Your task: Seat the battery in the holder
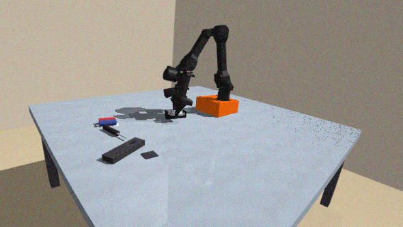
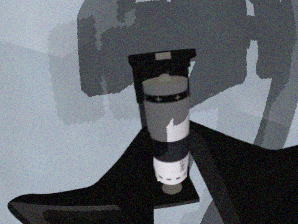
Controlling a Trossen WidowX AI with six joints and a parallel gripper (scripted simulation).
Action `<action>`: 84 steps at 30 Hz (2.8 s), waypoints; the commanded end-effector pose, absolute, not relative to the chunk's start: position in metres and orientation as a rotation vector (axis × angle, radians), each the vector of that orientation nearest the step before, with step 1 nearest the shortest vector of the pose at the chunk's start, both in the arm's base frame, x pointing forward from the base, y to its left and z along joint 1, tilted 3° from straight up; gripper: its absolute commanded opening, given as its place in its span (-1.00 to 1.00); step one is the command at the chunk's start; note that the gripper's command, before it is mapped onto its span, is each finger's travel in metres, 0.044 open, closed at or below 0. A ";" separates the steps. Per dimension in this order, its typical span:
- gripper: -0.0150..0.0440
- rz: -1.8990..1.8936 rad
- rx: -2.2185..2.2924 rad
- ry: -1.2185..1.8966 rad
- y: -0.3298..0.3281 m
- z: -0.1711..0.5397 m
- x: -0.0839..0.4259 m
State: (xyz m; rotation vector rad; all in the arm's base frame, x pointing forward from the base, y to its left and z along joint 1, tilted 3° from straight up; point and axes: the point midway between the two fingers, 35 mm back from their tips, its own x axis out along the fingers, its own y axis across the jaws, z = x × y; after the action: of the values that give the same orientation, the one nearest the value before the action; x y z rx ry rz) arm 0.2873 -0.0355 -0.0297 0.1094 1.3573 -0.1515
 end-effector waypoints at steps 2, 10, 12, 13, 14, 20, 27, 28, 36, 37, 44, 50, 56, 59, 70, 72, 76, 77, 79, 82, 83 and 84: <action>-0.20 -0.150 0.120 1.412 -0.034 -0.034 0.282; -0.20 -0.150 0.124 1.458 -0.034 -0.034 0.283; -0.20 -0.150 0.126 1.469 -0.034 -0.034 0.283; -0.20 -0.150 0.126 1.475 -0.035 -0.034 0.283; -0.20 -0.150 0.127 1.481 -0.035 -0.034 0.283; -0.20 -0.150 0.130 1.516 -0.035 -0.034 0.283; -0.20 -0.152 0.133 1.554 -0.035 -0.034 0.284; -0.20 -0.152 0.133 1.558 -0.035 -0.034 0.284; -0.20 -0.154 0.133 1.573 -0.035 -0.034 0.287; -0.20 -0.154 0.133 1.573 -0.035 -0.034 0.288; -0.20 -0.154 0.132 1.575 -0.036 -0.034 0.293; -0.20 -0.155 0.132 1.576 -0.037 -0.034 0.298; -0.20 -0.156 0.131 1.577 -0.038 -0.034 0.301; -0.20 -0.156 0.131 1.577 -0.038 -0.034 0.301; 0.15 -0.156 0.131 1.577 -0.038 -0.033 0.301; 0.15 -0.155 0.131 1.577 -0.038 -0.031 0.301; 0.15 -0.154 0.129 1.577 -0.037 -0.023 0.301; 0.15 -0.153 0.129 1.578 -0.037 -0.021 0.301; 0.15 -0.153 0.129 1.578 -0.037 -0.019 0.301; 0.15 -0.153 0.129 1.578 -0.037 -0.019 0.301; 0.23 -0.153 0.128 1.577 -0.037 -0.020 0.301; 0.32 -0.153 0.128 1.577 -0.037 -0.014 0.302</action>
State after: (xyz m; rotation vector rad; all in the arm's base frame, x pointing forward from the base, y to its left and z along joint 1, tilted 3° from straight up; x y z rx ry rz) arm 0.3010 -0.0374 -0.0199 0.1278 1.5783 -0.1524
